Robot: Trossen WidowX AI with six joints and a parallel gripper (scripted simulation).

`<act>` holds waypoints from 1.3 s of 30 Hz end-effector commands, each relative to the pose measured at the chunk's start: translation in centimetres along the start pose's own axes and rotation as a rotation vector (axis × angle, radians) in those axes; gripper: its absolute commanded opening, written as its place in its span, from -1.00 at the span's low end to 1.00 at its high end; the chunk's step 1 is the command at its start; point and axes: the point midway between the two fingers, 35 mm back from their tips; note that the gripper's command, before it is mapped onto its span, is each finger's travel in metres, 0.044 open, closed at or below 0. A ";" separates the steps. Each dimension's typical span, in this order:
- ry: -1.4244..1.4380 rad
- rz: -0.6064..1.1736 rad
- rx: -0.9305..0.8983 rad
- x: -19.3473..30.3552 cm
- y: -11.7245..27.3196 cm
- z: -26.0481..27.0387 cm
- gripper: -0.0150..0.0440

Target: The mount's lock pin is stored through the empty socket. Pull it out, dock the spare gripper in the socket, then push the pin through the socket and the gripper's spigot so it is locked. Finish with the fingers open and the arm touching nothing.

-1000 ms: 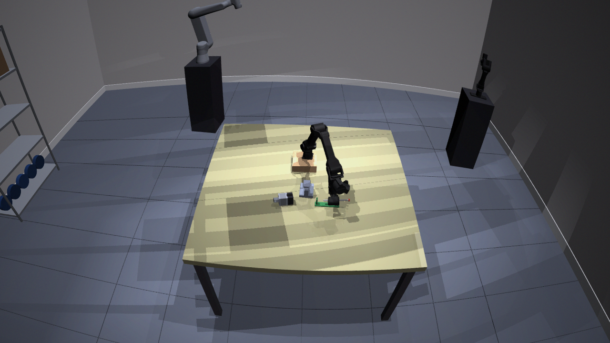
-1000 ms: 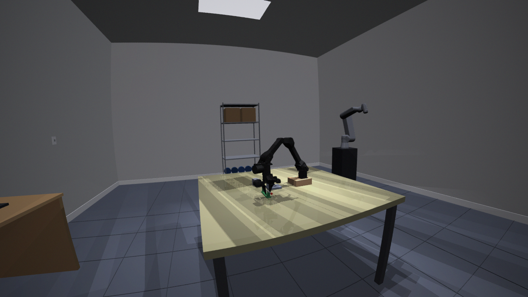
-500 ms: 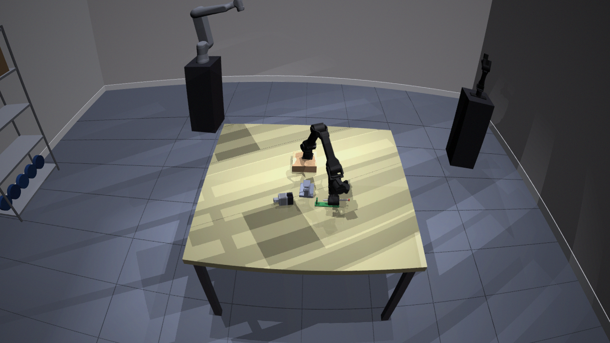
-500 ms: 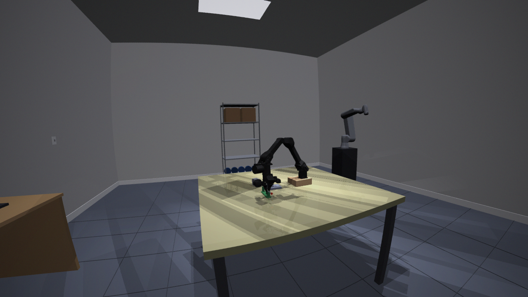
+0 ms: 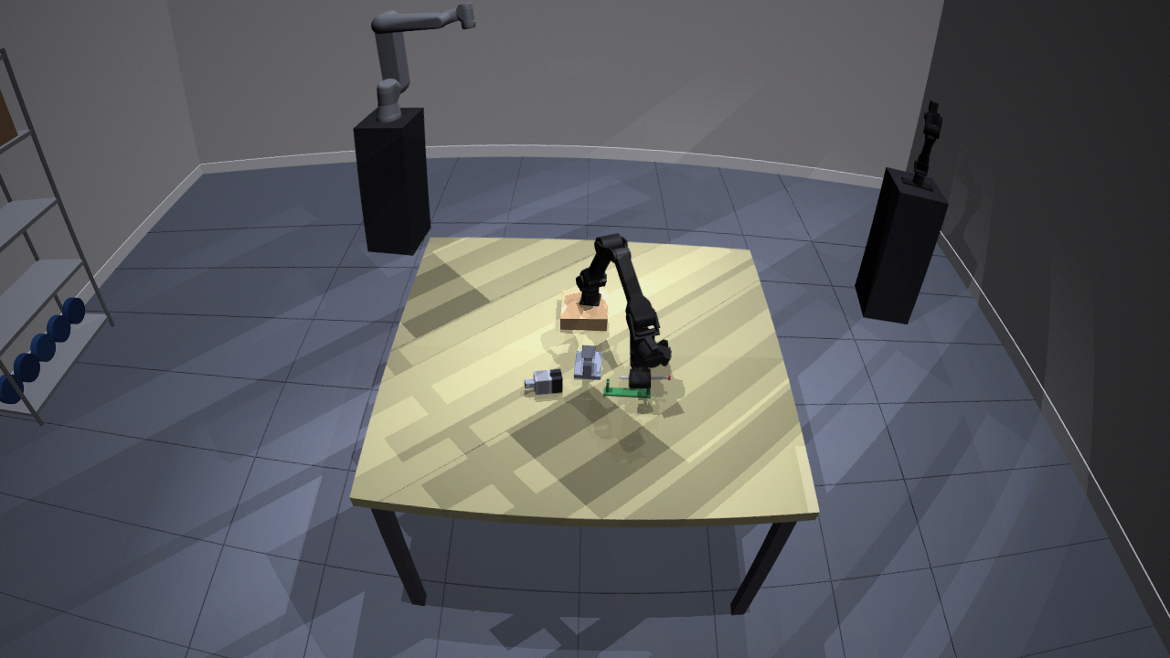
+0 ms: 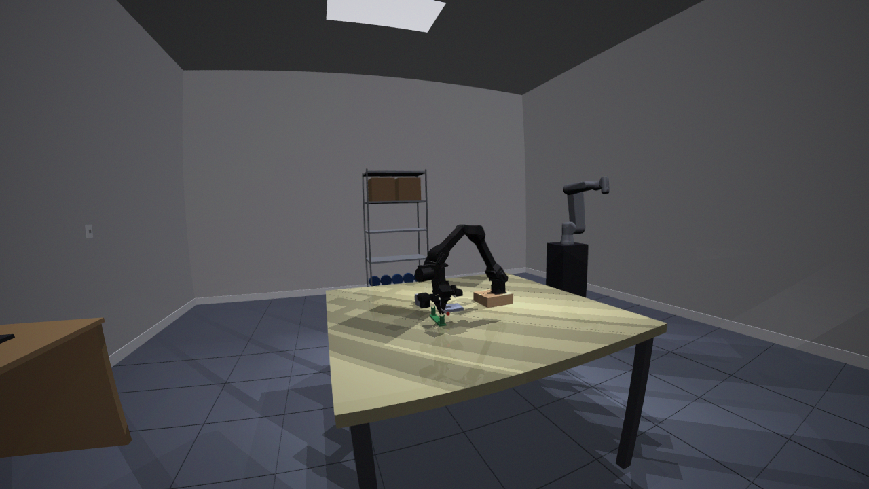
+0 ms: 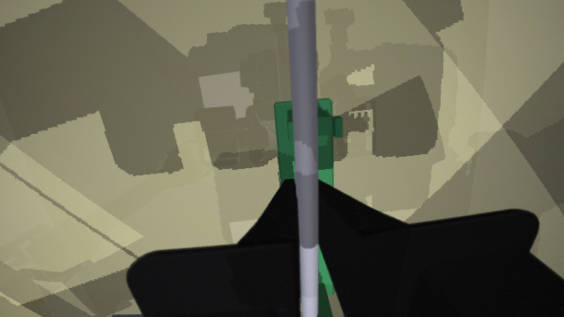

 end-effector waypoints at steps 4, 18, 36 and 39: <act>0.000 0.000 -0.003 0.0 0.4 0.1 -0.49; 0.004 0.003 -0.003 2.3 1.2 0.2 -0.49; 0.010 0.006 -0.006 5.6 1.7 0.8 -0.49; 0.010 0.007 -0.006 5.7 1.3 0.8 -0.49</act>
Point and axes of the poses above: the point midway between the two fingers, 35 mm back from their tips, its own y axis back along the fingers, its own z axis across the jaws, x = y × z, and after that the axes turned 15 degrees about y, right-handed
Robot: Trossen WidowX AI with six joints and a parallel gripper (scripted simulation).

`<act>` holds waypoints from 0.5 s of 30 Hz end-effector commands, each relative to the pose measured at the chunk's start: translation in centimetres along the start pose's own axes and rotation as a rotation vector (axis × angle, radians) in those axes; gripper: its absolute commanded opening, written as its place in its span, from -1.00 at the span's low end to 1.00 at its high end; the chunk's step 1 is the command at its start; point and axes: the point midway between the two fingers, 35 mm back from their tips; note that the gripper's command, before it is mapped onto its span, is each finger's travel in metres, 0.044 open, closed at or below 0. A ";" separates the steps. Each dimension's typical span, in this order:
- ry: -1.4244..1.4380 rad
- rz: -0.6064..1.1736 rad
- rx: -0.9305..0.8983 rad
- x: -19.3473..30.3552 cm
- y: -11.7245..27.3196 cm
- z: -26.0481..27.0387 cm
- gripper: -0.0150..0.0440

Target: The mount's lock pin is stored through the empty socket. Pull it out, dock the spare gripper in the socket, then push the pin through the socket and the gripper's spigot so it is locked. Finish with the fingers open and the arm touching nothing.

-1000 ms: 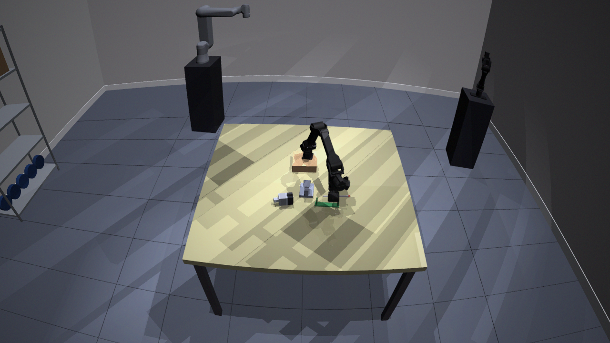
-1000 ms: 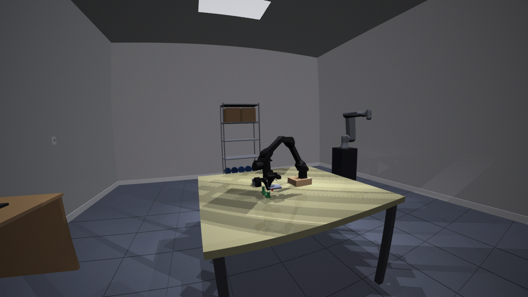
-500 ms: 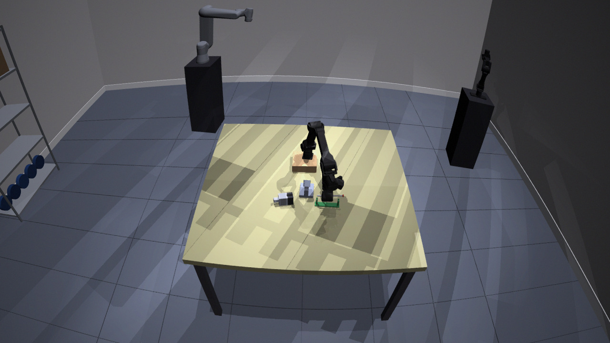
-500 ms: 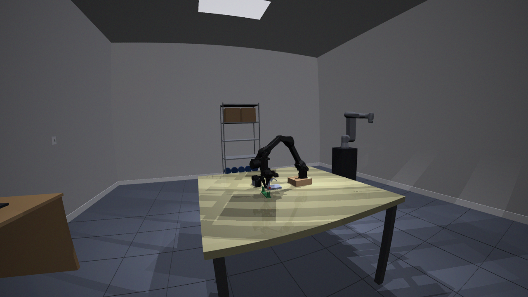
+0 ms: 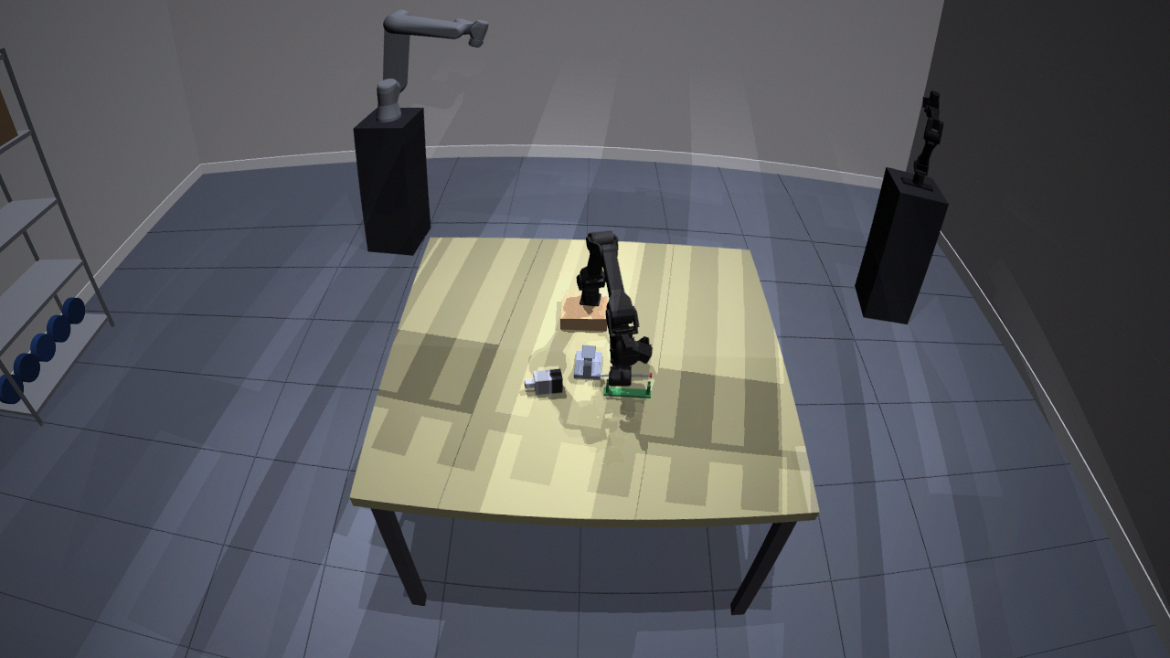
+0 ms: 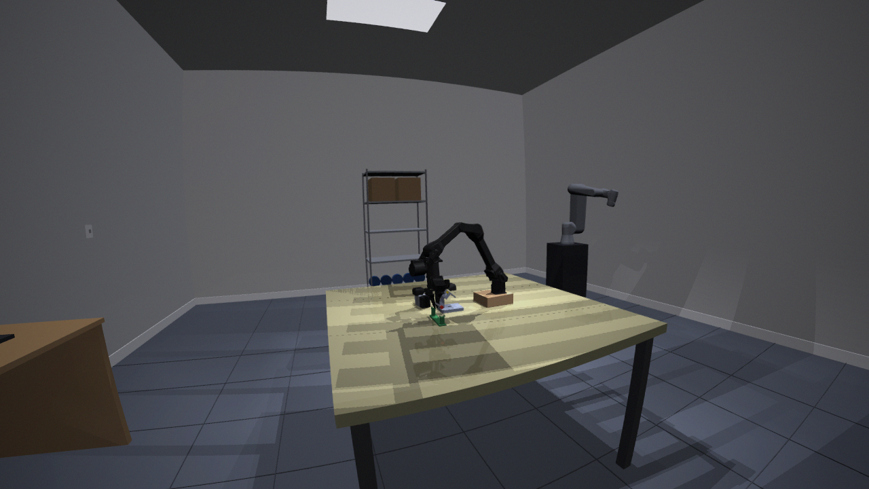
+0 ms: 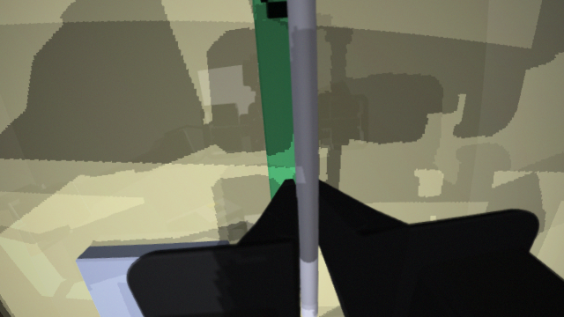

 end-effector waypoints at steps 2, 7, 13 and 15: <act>0.006 0.000 -0.001 0.1 -0.7 0.0 -0.49; 0.006 0.000 -0.002 0.2 -1.5 0.0 -0.49; 0.006 0.000 -0.002 0.3 -2.3 0.0 -0.49; 0.006 0.000 -0.002 0.3 -2.6 0.0 -0.49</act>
Point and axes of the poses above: the point midway between the two fingers, 35 mm back from their tips, its own y axis back along the fingers, its own z axis across the jaws, x = y × z, and after that the axes turned 15 degrees about y, right-handed
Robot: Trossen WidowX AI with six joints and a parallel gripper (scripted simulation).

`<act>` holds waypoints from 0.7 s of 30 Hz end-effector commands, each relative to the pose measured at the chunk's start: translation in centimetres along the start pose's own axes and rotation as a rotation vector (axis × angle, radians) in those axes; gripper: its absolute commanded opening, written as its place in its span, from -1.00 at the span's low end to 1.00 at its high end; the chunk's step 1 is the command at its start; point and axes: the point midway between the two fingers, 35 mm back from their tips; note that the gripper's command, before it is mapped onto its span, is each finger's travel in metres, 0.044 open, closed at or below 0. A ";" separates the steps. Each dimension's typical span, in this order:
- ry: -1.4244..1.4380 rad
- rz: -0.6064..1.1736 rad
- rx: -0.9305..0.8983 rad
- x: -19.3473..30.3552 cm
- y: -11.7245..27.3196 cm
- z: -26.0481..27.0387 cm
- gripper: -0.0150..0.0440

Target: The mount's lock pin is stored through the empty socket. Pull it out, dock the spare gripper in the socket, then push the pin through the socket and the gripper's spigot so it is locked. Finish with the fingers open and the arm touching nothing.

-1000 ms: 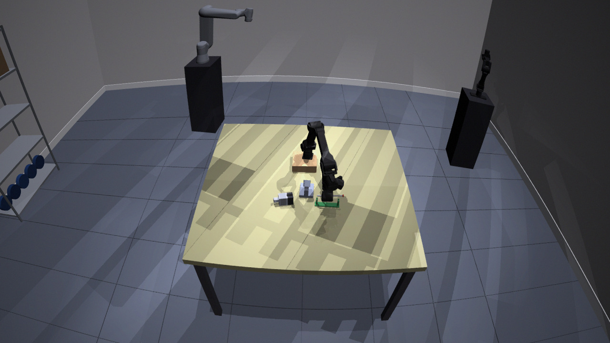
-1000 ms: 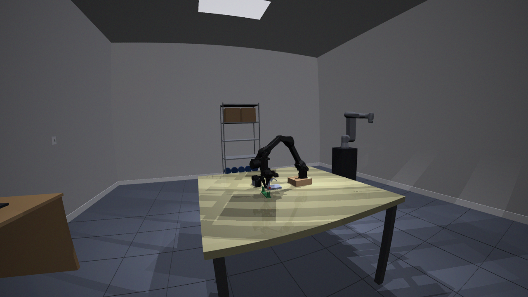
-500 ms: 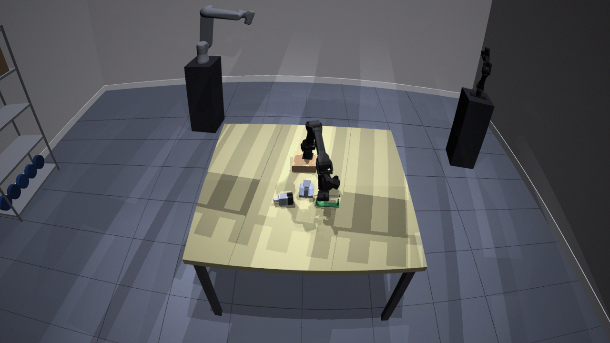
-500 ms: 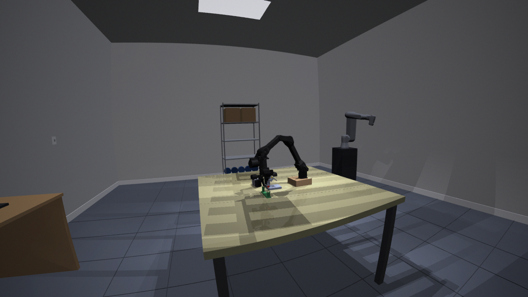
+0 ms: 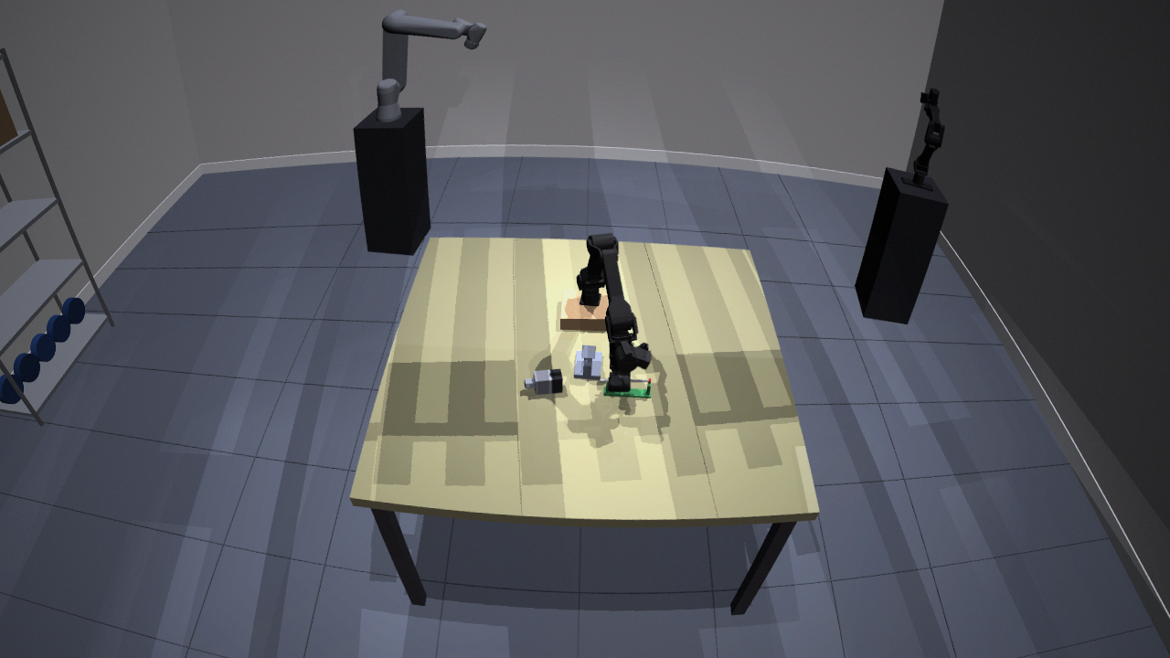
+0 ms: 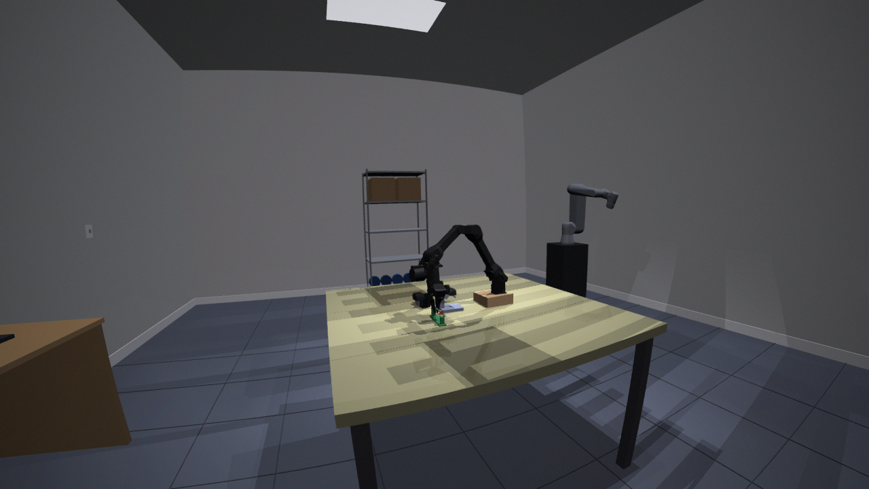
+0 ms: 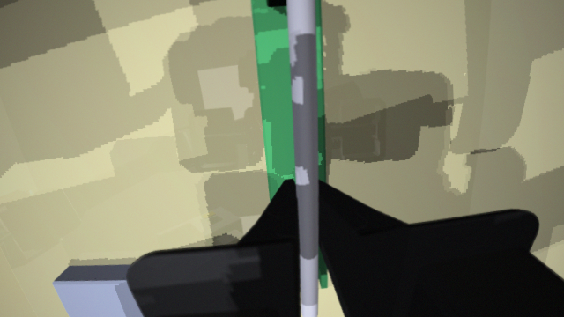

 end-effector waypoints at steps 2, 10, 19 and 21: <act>0.006 0.000 0.000 0.1 -0.7 0.0 -0.49; 0.005 0.000 0.001 0.1 -1.1 0.1 -0.49; 0.005 0.000 0.001 0.1 -1.1 0.1 -0.49; 0.000 0.000 0.008 0.1 -0.8 0.0 -0.49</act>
Point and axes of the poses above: the point midway between the two fingers, 35 mm back from their tips, its own y axis back along the fingers, its own z axis across the jaws, x = y × z, and after that the axes turned 15 degrees about y, right-handed
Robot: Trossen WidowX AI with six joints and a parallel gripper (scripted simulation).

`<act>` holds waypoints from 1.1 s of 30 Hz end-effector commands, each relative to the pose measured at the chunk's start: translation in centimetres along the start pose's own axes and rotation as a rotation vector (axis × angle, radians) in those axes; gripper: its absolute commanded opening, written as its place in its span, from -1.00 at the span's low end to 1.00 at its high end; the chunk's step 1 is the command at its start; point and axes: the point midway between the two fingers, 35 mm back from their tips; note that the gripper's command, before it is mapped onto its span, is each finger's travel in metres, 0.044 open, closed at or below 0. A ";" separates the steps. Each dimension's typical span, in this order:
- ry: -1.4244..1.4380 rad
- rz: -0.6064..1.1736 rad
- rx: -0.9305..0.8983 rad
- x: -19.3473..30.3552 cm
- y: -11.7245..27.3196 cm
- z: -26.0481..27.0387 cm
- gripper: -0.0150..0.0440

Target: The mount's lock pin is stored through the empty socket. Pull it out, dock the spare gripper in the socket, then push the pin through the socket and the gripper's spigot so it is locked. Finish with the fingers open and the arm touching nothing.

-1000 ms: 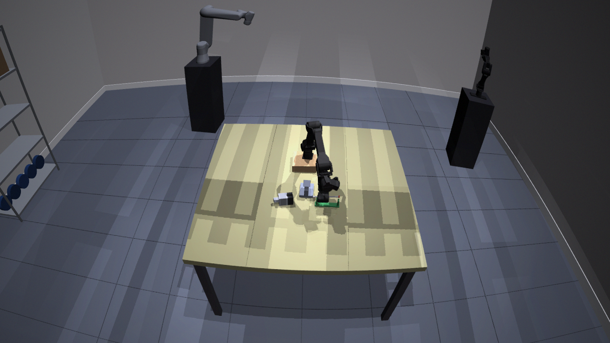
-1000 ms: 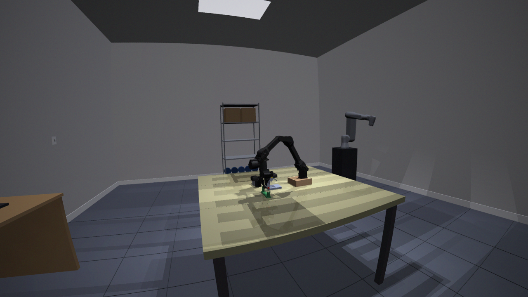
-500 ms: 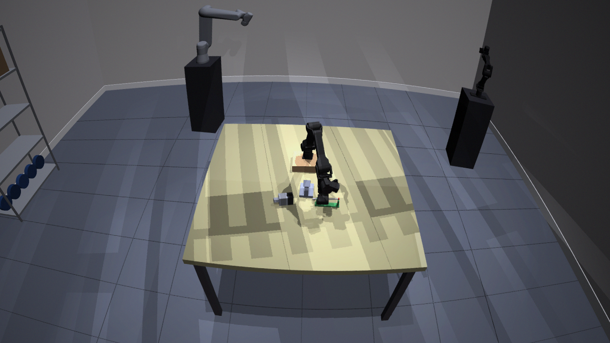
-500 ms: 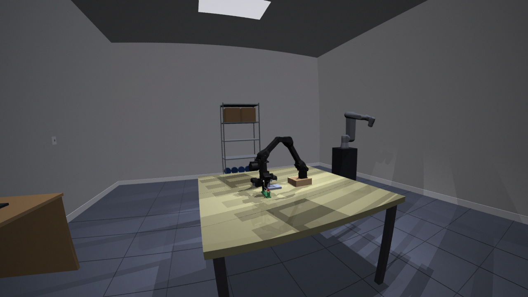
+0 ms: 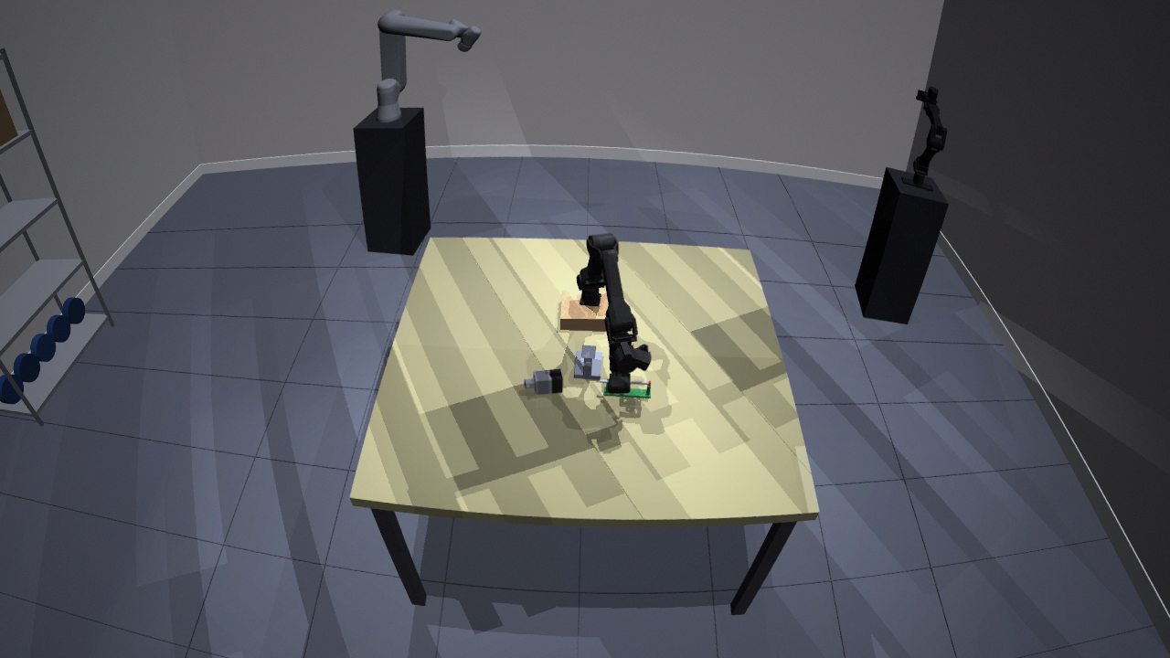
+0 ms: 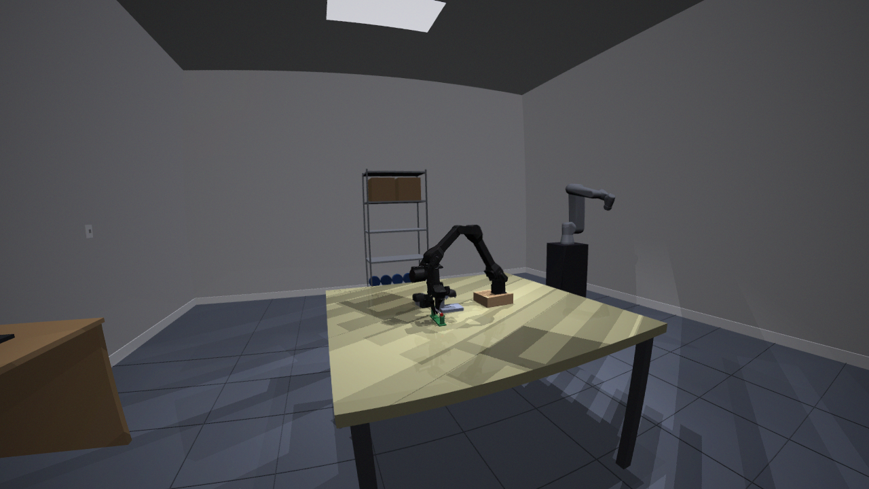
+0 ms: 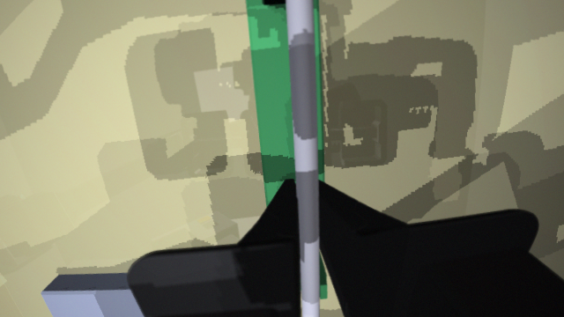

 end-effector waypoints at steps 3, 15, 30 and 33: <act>0.000 0.000 0.000 0.0 0.0 0.0 -0.49; 0.000 0.000 0.000 0.0 0.0 0.0 0.40; 0.000 0.000 -0.022 -0.3 3.3 0.4 1.00; 0.001 0.000 -0.026 -0.3 4.0 0.4 1.00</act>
Point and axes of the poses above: the point midway between the two fingers, 35 mm back from their tips, its own y axis back along the fingers, its own z axis across the jaws, x = y × z, and after that the axes turned 15 degrees about y, right-handed
